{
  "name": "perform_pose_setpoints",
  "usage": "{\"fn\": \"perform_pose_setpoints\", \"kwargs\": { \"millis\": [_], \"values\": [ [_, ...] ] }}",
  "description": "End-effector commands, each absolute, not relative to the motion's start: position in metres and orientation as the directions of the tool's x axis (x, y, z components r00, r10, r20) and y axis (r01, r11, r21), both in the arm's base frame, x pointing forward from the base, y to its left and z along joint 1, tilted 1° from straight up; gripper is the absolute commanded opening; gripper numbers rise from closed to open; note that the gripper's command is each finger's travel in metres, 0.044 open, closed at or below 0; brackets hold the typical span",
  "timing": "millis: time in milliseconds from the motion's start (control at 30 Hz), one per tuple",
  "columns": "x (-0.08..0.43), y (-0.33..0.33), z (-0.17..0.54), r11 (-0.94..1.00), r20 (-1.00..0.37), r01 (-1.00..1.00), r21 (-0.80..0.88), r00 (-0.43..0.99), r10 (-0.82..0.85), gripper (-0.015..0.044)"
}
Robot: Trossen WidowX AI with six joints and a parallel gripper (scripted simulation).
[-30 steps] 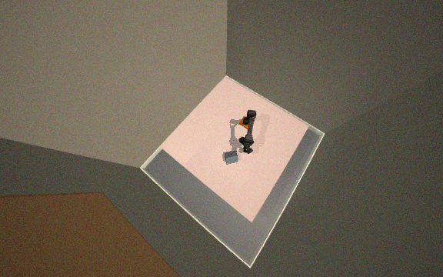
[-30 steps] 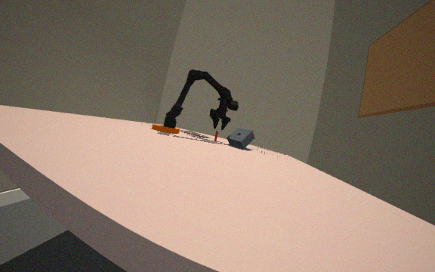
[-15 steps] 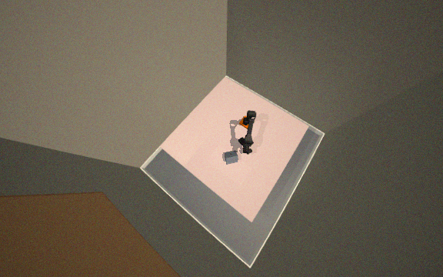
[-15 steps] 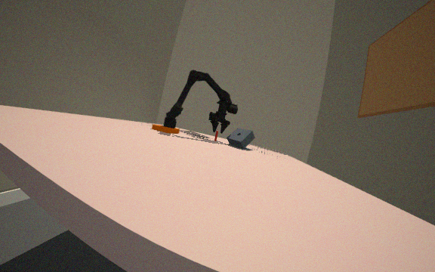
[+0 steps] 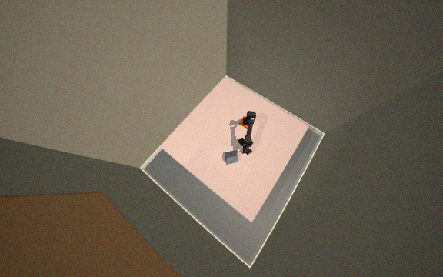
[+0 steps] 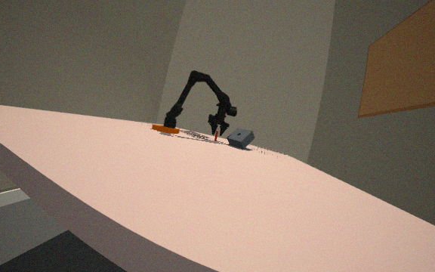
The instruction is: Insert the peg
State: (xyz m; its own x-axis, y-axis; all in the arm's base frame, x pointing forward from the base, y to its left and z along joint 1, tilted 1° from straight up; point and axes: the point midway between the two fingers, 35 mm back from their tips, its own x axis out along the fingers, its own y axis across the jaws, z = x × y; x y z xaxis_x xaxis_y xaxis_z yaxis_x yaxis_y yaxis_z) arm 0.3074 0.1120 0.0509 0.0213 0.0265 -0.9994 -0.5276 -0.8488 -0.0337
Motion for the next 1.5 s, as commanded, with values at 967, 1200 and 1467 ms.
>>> {"fn": "perform_pose_setpoints", "kwargs": {
  "millis": [967, 1200, 1467],
  "values": [
    [0.309, 0.112, 0.072, -0.849, -0.999, -0.527, -0.032, 0.020, 0.025, 0.0000],
    [0.309, 0.112, 0.100, -0.850, -1.000, -0.526, -0.029, 0.018, 0.023, 0.0000],
    [0.306, 0.111, 0.128, -0.851, -1.000, -0.525, -0.026, 0.015, 0.021, 0.0000]
  ]
}}
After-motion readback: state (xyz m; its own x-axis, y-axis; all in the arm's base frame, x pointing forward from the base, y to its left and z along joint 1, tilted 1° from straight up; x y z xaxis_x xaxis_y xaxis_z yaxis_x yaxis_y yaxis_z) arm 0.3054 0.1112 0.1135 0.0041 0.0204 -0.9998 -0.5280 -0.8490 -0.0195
